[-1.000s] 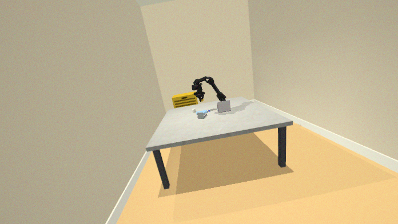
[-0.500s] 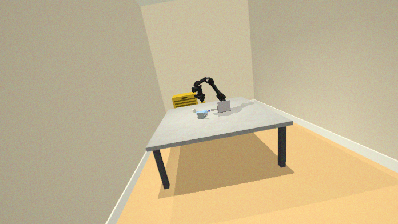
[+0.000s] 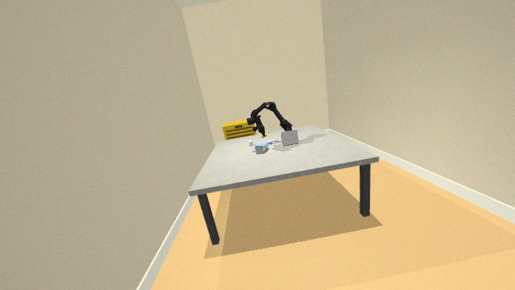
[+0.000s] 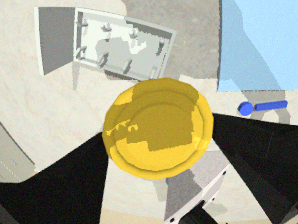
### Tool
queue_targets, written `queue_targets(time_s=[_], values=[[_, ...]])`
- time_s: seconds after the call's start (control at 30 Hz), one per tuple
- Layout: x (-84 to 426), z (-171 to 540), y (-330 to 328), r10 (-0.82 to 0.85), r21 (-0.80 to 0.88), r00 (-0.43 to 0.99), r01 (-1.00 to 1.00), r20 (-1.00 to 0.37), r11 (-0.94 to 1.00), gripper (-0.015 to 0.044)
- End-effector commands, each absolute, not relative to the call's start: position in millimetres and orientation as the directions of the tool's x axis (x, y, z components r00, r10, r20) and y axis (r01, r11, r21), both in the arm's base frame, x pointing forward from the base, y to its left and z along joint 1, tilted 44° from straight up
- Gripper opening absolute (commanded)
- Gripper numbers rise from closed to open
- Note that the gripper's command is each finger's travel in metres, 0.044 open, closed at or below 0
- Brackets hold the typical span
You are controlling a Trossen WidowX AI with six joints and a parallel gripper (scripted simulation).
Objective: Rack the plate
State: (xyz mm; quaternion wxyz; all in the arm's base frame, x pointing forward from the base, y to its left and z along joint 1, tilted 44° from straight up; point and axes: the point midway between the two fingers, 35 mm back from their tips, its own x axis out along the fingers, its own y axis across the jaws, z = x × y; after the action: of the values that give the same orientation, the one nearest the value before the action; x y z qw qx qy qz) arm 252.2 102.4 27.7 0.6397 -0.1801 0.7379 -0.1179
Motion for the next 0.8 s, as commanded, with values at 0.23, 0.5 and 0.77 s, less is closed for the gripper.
queue_targets(time_s=[0.23,0.5,0.77], values=[[252,7,92,-0.229,-0.172,-0.182,-0.285,-0.956,0.943,0.0000],[253,-5,85,-0.092,-0.006,-0.198,-0.398,-0.976,0.917,0.0000],[255,-15,79,0.043,0.135,-0.187,-0.512,-0.981,0.848,0.0000]])
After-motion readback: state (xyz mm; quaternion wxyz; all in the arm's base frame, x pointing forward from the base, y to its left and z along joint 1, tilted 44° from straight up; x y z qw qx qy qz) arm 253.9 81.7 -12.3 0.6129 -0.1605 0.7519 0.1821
